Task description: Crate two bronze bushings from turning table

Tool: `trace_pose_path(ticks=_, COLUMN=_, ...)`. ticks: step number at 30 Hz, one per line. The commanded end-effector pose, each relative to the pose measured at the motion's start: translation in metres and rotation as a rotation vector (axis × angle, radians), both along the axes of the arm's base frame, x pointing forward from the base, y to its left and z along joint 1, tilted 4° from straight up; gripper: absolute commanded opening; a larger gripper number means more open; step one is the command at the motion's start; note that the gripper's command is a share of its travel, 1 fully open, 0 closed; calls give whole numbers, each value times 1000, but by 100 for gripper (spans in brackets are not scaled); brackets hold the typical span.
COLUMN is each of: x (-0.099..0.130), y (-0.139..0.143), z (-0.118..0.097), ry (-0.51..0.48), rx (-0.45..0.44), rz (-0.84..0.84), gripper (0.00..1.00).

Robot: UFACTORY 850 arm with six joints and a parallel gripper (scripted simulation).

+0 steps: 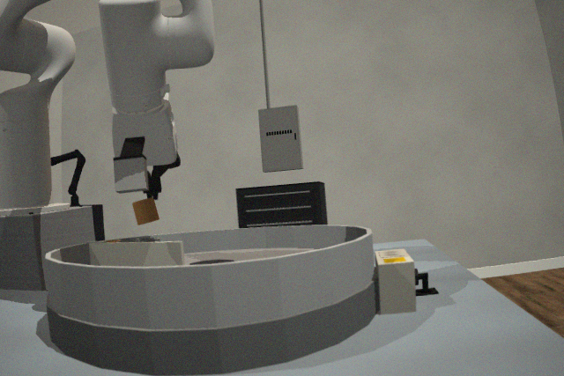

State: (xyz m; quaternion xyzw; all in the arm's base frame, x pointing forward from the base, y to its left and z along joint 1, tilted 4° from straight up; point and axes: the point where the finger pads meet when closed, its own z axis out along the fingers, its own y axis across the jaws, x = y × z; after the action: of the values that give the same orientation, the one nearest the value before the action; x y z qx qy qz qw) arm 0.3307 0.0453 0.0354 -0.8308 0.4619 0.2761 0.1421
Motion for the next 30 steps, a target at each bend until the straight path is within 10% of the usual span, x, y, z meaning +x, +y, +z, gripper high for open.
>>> trace_pose_path(ticks=1, x=1, y=0, z=1, ry=-1, rx=0, rz=0, gripper=0)
trace_pose_path(ticks=19, x=8, y=26, z=-1, ry=-1, rx=0, rz=0, gripper=0)
trace_pose_path(ticks=30, x=31, y=113, z=-6, ry=-1, rx=0, rz=0, gripper=0)
